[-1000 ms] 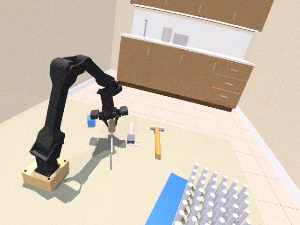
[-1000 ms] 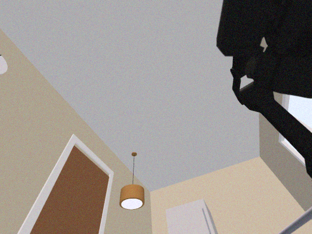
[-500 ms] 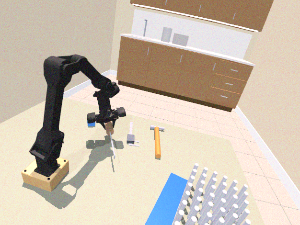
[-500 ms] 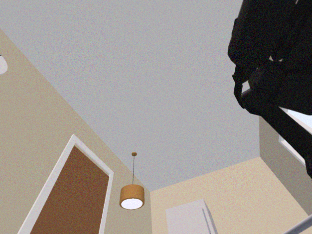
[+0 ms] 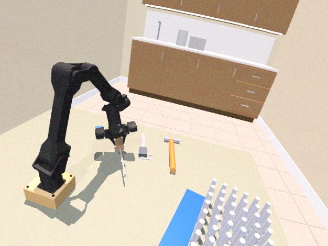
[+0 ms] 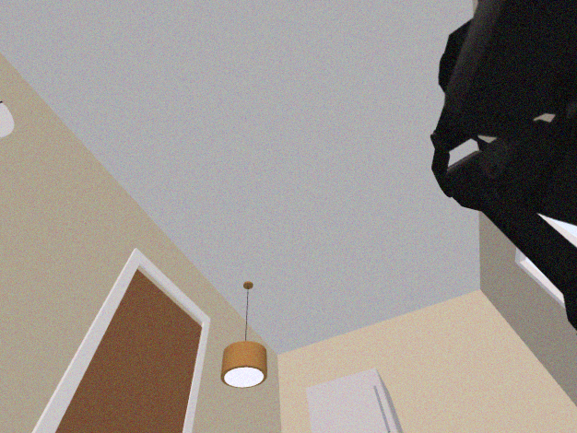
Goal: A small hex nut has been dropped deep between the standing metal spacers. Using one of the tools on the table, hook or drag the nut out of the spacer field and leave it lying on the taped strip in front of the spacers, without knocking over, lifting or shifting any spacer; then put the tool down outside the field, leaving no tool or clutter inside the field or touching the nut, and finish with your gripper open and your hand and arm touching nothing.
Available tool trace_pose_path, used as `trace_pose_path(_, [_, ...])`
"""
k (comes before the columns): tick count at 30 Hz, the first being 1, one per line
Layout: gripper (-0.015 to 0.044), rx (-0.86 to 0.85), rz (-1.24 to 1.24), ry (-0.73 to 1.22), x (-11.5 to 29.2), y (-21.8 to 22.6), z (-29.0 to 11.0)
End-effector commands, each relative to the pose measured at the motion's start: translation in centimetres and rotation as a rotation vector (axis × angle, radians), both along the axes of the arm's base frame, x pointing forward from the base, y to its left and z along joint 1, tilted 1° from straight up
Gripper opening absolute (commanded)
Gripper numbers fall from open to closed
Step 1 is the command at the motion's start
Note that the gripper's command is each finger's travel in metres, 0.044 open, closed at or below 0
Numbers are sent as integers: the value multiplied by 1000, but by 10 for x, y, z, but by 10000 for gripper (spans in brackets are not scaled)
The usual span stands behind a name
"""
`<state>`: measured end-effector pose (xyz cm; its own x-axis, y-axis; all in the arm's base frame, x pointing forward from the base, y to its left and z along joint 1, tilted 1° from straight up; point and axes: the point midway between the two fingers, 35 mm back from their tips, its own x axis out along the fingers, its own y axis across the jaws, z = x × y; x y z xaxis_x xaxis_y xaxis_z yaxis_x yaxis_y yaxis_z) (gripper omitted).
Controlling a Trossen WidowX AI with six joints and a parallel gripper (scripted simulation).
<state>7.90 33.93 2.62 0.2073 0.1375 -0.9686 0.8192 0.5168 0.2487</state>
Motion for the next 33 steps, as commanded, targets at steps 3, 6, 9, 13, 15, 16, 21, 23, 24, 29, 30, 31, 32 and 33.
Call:
trace_pose_path(3, [0, 4, 4, -1, 0, 1, -9])
trace_pose_path(6, [0, 3, 3, -1, 0, 1, -14])
trace_pose_path(9, [0, 3, 2, -1, 0, 1, -19])
trace_pose_path(13, [0, 1, 1, 0, 0, 1, -25])
trace_pose_path(15, [0, 0, 1, 0, 0, 1, -28])
trace_pose_path(16, [0, 0, 1, 0, 0, 1, -30])
trace_pose_path(21, [0, -3, 0, 0, 0, 0, -35])
trace_pose_path(23, [0, 0, 0, 0, 0, 0, -36])
trace_pose_path(24, [0, 0, 0, 0, 0, 0, -36])
trace_pose_path(29, [79, 0, 0, -1, 0, 0, -32])
trace_pose_path(30, [105, 0, 0, -1, 0, 0, -32])
trace_pose_path(31, [131, 0, 0, -1, 0, 0, -32])
trace_pose_path(32, [157, 0, 0, -1, 0, 0, -32])
trace_pose_path(33, [184, 0, 0, -1, 0, 0, -32])
